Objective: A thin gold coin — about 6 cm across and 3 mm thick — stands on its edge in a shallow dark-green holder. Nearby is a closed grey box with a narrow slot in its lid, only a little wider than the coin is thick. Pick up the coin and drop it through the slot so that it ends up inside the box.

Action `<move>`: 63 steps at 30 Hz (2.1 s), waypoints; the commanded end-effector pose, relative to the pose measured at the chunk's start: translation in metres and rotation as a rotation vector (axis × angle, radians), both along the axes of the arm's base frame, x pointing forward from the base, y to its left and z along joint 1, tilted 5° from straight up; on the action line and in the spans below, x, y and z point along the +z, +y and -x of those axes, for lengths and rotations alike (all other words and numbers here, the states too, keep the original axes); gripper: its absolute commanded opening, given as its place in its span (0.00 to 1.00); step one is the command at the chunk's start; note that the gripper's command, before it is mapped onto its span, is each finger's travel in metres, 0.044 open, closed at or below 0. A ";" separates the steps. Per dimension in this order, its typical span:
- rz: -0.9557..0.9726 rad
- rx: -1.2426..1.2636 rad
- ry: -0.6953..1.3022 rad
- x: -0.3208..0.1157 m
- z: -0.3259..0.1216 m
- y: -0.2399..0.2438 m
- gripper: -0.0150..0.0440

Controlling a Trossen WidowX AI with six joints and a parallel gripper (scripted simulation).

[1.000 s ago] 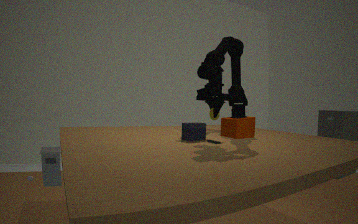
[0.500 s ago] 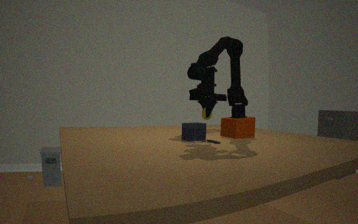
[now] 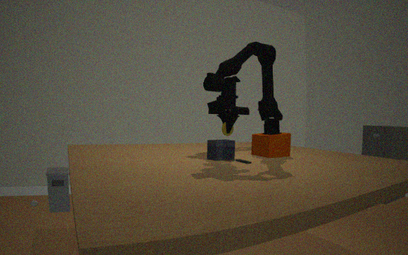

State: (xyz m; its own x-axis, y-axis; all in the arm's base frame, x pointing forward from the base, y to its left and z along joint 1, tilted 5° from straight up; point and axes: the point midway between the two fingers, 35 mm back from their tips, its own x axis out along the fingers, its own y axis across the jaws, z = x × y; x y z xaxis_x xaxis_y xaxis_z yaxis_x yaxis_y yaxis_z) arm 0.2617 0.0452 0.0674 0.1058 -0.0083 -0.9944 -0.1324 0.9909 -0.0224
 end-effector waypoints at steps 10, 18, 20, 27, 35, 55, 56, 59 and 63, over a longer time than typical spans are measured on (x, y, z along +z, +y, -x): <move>-0.002 0.004 -0.001 0.002 -0.009 -0.031 0.25; 0.004 -0.002 -0.002 0.001 -0.008 -0.027 0.25; 0.004 -0.002 -0.002 0.001 -0.008 -0.027 0.25; 0.004 -0.002 -0.002 0.002 -0.009 -0.029 0.25; 0.005 0.005 -0.002 0.002 -0.010 -0.031 0.26; 0.005 0.007 -0.004 -0.005 -0.010 -0.031 0.25; 0.005 0.008 -0.004 -0.005 -0.010 -0.031 0.25; 0.005 0.010 -0.004 -0.007 -0.010 -0.031 0.25; 0.005 0.010 -0.004 -0.009 -0.011 -0.031 0.25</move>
